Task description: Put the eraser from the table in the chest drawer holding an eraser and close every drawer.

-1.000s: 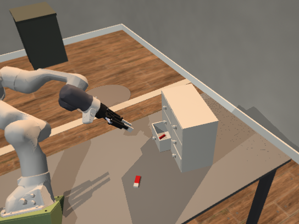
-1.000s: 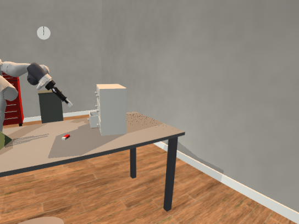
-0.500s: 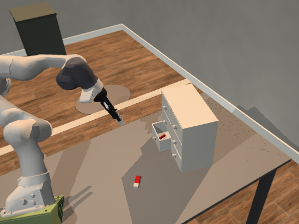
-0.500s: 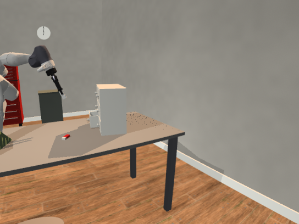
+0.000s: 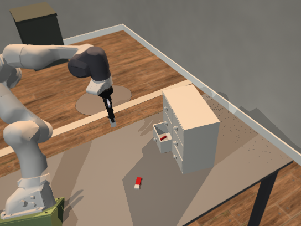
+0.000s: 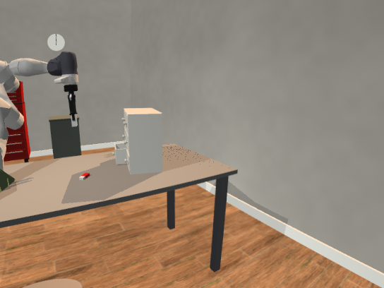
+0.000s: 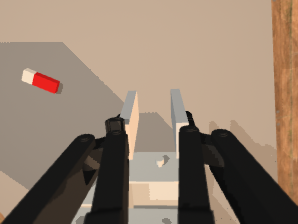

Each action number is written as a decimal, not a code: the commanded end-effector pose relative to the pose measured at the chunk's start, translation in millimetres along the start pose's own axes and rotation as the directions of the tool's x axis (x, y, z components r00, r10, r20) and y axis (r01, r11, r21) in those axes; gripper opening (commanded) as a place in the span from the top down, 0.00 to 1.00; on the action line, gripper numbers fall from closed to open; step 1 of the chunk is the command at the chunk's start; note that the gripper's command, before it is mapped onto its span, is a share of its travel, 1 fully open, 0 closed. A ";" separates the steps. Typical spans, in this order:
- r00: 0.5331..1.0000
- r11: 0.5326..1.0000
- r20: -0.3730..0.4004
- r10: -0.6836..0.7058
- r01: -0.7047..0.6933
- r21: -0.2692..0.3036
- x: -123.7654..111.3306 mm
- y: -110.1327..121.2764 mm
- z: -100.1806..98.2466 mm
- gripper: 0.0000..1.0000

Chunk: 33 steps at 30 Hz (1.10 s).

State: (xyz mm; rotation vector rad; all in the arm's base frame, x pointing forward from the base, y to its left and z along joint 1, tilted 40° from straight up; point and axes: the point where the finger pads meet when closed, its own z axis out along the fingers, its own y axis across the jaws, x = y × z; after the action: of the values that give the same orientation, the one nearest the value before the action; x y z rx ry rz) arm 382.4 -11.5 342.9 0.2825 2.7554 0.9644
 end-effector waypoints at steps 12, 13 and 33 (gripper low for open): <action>0.998 0.999 -0.047 0.035 -0.036 -0.013 12.0 4.9 2.5 0.80; 0.998 0.999 -0.047 0.035 -0.036 -0.013 12.0 4.9 2.5 0.80; 0.999 0.999 -0.043 0.030 -0.031 -0.013 11.6 5.0 2.5 0.00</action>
State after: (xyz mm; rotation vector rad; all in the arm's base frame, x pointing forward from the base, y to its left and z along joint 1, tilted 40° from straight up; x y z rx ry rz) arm 372.4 -3.2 342.5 0.3059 2.7898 1.0086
